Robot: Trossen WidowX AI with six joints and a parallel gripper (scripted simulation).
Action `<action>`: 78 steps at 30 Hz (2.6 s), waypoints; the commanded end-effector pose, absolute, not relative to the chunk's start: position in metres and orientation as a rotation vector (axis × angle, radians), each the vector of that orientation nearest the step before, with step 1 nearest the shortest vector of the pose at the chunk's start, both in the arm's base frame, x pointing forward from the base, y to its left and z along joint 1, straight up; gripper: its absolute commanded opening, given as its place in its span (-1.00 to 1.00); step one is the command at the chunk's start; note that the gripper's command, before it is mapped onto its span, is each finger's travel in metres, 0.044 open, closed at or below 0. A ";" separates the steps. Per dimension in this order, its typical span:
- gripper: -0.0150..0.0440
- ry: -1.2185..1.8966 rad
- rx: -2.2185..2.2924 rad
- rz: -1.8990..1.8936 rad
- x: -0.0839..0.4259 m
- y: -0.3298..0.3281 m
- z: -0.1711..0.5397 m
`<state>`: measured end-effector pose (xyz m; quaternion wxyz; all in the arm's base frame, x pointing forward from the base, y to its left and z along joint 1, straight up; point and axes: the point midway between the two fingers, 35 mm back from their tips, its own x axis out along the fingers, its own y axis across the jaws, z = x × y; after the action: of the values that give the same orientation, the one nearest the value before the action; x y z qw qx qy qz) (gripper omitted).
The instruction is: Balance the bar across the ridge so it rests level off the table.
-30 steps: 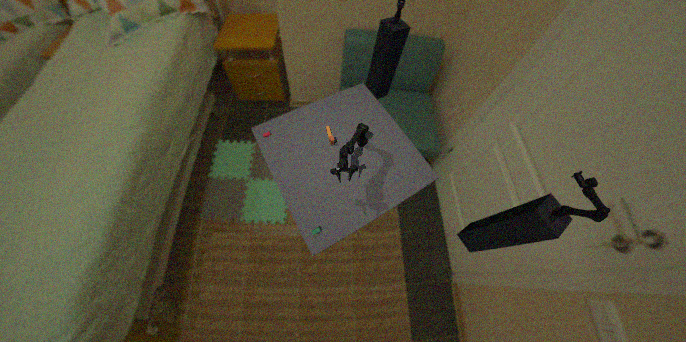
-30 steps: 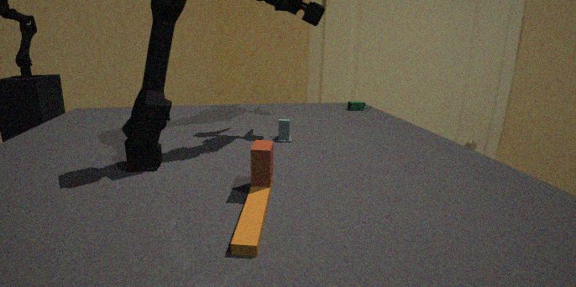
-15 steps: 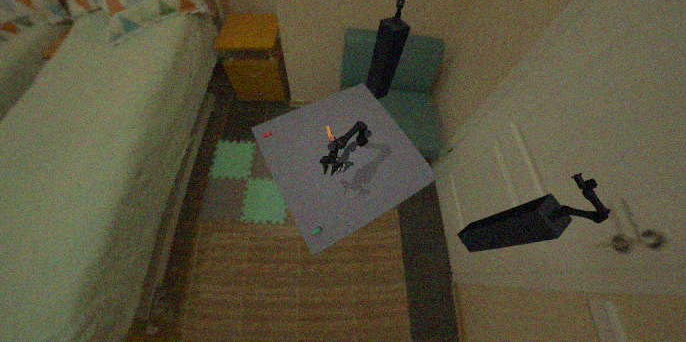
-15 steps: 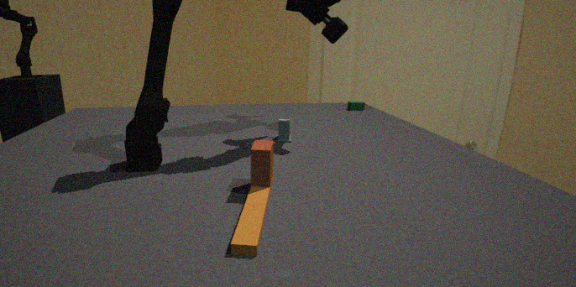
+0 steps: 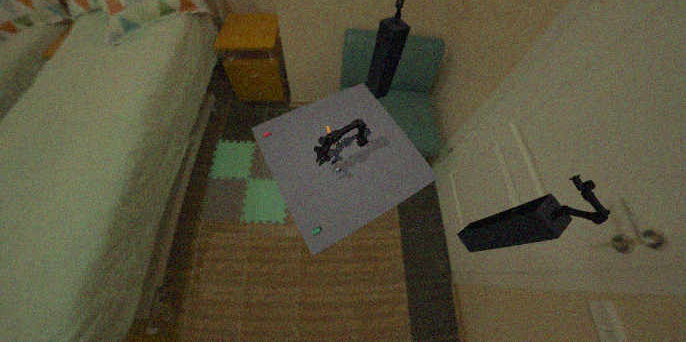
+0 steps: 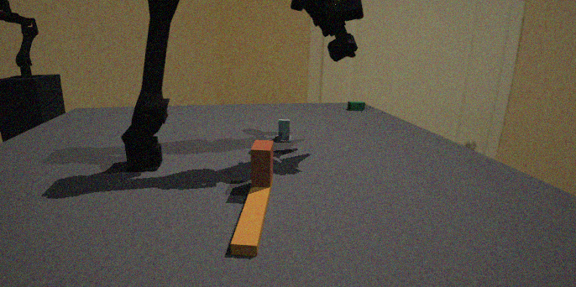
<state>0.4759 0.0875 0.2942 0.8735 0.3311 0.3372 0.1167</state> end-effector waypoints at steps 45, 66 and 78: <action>0.58 1.015 1.342 -1.230 0.259 -0.192 0.190; 0.58 1.034 1.407 -1.397 0.227 -0.207 0.139; 0.58 1.034 1.407 -1.397 0.224 -0.204 0.074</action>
<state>0.2259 -0.2042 0.0861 0.4396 0.5665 0.4161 -0.5591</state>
